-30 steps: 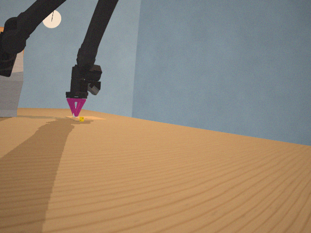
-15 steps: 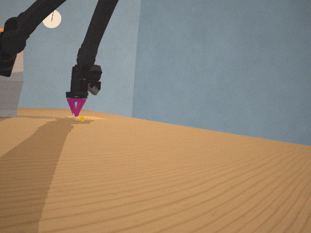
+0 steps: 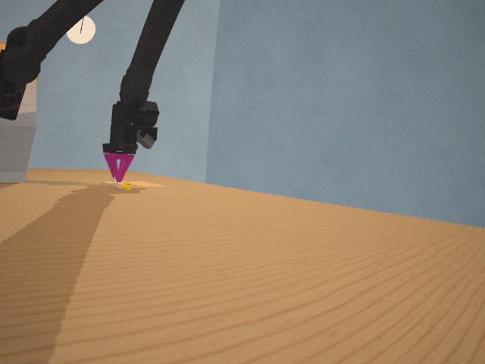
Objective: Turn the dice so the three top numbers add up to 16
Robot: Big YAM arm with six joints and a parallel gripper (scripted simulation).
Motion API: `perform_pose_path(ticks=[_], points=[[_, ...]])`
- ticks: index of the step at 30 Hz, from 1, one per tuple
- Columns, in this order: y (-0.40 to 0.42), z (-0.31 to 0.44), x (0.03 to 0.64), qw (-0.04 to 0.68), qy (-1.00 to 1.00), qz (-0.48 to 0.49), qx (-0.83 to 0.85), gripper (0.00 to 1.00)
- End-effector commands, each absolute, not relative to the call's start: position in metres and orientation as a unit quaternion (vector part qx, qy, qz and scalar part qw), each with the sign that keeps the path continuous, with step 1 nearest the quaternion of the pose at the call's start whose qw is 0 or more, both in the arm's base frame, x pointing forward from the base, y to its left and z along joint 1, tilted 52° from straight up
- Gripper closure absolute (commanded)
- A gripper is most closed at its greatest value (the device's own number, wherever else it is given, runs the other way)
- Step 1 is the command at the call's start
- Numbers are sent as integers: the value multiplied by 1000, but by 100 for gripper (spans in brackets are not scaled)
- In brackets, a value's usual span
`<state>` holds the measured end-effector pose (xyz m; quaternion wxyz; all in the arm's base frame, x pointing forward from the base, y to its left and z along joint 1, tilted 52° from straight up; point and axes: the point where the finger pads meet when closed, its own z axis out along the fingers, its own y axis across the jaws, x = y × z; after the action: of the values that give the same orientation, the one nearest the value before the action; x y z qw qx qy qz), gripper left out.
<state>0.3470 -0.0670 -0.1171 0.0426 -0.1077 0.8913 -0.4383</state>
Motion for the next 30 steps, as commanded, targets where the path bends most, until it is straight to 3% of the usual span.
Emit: perform_pose_path(ticks=[1, 30], points=[[-68, -108, 357, 54, 892, -438, -98, 89], [-69, -113, 356, 52, 891, -439, -102, 89]])
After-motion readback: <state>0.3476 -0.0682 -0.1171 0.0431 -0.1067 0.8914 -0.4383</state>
